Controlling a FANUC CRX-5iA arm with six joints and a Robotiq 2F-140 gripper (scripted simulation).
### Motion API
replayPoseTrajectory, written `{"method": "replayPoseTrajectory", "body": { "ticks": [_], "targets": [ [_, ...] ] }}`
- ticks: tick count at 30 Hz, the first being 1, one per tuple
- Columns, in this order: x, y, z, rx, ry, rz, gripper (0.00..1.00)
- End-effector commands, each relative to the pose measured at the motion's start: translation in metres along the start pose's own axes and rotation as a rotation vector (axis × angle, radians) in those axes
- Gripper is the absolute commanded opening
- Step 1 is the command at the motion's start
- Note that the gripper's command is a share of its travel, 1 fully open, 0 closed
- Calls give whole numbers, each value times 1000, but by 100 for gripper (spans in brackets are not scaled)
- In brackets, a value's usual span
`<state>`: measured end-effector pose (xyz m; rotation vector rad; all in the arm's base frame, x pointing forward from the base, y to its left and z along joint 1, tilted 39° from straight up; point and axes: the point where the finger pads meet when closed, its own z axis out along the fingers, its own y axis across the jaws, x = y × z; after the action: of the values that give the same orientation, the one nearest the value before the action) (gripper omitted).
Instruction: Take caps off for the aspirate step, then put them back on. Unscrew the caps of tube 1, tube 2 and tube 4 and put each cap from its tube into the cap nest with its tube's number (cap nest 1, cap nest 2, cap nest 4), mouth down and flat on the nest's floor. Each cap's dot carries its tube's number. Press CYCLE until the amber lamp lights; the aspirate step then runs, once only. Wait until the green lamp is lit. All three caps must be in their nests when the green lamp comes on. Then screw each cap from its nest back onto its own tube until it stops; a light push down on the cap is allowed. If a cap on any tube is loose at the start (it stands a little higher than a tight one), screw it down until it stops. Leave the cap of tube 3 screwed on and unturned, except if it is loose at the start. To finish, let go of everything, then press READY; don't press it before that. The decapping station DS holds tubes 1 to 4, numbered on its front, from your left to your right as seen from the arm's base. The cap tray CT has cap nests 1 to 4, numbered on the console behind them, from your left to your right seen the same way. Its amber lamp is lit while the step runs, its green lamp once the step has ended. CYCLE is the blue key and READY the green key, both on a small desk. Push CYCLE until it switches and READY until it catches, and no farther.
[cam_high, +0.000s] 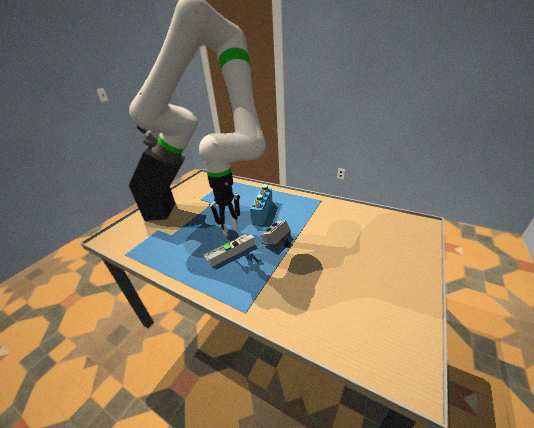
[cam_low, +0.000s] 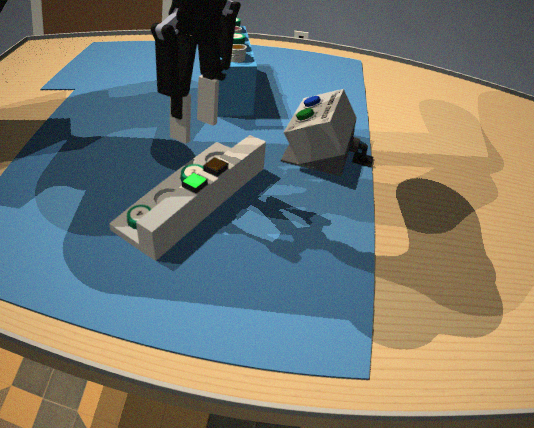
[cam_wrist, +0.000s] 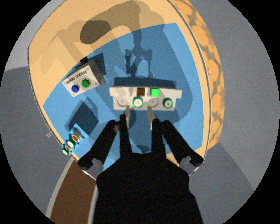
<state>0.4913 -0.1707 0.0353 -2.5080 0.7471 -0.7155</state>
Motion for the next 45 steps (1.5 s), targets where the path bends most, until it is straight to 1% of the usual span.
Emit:
{"method": "replayPoseTrajectory", "body": {
  "ticks": [1, 11, 20, 45],
  "targets": [
    [1, 0, 10, 1, 1, 0, 29],
    [1, 0, 60, 1, 1, 0, 29],
    [1, 0, 60, 1, 1, 0, 29],
    [1, 0, 70, 1, 1, 0, 29]
  ]
}}
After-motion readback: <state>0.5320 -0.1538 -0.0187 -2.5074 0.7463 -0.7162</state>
